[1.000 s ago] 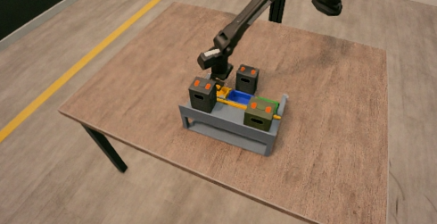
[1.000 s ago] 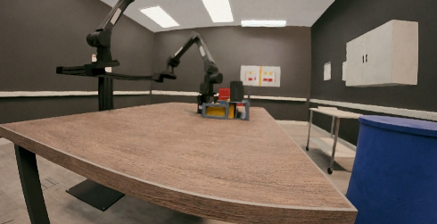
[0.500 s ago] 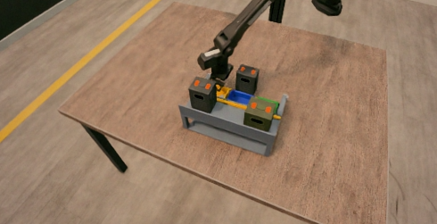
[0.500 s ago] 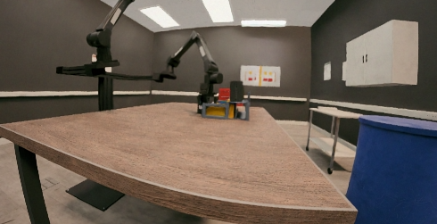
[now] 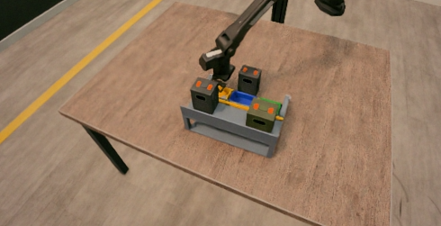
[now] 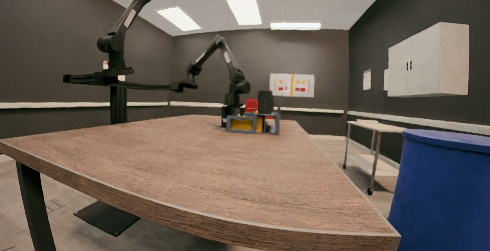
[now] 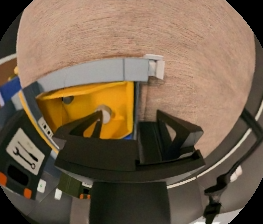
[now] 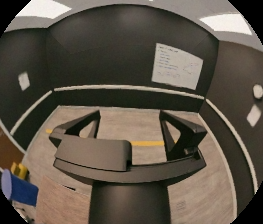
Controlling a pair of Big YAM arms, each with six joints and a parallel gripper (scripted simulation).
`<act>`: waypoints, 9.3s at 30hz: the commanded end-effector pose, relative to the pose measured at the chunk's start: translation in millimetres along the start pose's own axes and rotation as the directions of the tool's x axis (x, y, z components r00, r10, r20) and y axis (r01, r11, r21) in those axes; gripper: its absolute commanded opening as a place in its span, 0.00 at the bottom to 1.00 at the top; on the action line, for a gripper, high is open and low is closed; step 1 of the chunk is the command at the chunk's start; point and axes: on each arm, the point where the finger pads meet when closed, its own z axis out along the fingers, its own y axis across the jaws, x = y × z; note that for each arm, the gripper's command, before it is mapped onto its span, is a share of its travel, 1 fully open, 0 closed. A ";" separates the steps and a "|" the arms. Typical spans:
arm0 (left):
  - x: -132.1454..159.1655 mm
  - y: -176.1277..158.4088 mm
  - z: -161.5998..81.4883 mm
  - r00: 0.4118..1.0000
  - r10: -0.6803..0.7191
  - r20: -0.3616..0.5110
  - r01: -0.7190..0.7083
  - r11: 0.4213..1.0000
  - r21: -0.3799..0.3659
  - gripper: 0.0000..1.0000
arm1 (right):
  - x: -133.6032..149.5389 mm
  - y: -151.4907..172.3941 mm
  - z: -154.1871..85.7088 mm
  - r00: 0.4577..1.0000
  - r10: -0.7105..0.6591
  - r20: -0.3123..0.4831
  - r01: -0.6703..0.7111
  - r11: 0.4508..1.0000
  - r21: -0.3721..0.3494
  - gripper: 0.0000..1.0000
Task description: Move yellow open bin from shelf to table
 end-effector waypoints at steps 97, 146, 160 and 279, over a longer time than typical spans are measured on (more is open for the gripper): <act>-2.8 28.2 -16.4 1.000 -0.018 0.025 0.019 0.999 -0.038 0.90 | -13.8 -3.3 -6.6 0.999 0.011 0.042 -0.011 1.000 0.007 1.00; 2.8 10.3 3.2 1.000 -0.007 0.000 0.007 1.000 -0.001 0.90 | -13.8 -3.3 -6.6 0.999 0.011 0.042 -0.011 1.000 0.007 1.00; 6.3 2.6 4.3 1.000 -0.004 -0.005 0.004 1.000 0.005 0.90 | -13.8 -3.3 -6.6 0.999 0.011 0.042 -0.011 1.000 0.007 1.00; -2.5 17.9 10.5 1.000 -0.014 0.017 0.015 1.000 -0.025 0.90 | -13.8 -3.3 -6.6 0.999 0.011 0.042 -0.011 1.000 0.007 1.00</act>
